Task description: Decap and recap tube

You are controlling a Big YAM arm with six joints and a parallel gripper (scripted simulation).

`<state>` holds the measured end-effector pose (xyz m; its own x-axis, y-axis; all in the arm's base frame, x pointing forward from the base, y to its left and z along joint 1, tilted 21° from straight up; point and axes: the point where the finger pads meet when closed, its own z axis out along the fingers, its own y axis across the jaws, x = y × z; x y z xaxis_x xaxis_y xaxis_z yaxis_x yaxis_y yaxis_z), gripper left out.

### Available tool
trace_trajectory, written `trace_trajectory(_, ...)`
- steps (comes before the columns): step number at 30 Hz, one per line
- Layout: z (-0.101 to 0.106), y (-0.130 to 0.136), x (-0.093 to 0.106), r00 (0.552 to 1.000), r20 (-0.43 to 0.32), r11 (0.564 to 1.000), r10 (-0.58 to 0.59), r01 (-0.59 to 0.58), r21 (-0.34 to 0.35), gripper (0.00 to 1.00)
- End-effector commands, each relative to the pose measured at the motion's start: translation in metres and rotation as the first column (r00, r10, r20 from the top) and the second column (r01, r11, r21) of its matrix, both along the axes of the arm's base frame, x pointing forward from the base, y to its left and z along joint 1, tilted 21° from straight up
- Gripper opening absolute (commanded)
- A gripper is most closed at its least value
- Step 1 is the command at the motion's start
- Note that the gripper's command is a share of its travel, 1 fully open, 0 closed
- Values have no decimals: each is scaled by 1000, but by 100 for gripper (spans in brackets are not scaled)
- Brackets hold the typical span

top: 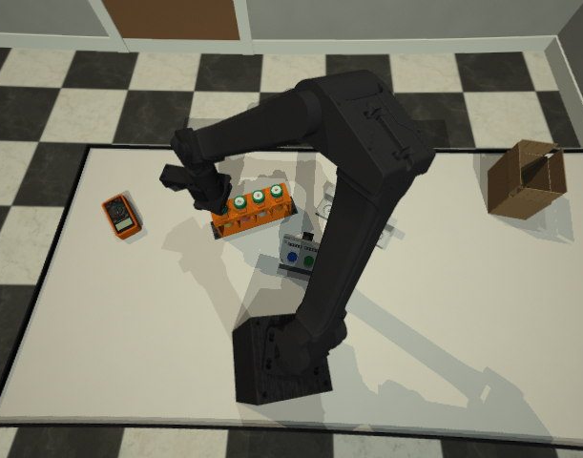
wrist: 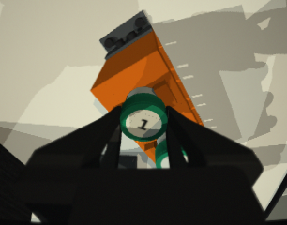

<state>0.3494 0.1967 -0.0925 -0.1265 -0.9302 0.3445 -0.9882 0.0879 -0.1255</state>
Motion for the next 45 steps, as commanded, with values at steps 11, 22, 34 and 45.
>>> trace_trajectory(11, 8, 8, 4, 801, 205, 827, -563, 545, 141, 0)
trace_trajectory(22, 6, 8, 4, 394, 275, 468, -877, 831, 301, 0)
trace_trajectory(34, 5, 8, 3, -103, 255, 29, -962, 884, 466, 0)
trace_trajectory(45, 5, 8, 3, -188, 240, -48, -952, 868, 494, 0)
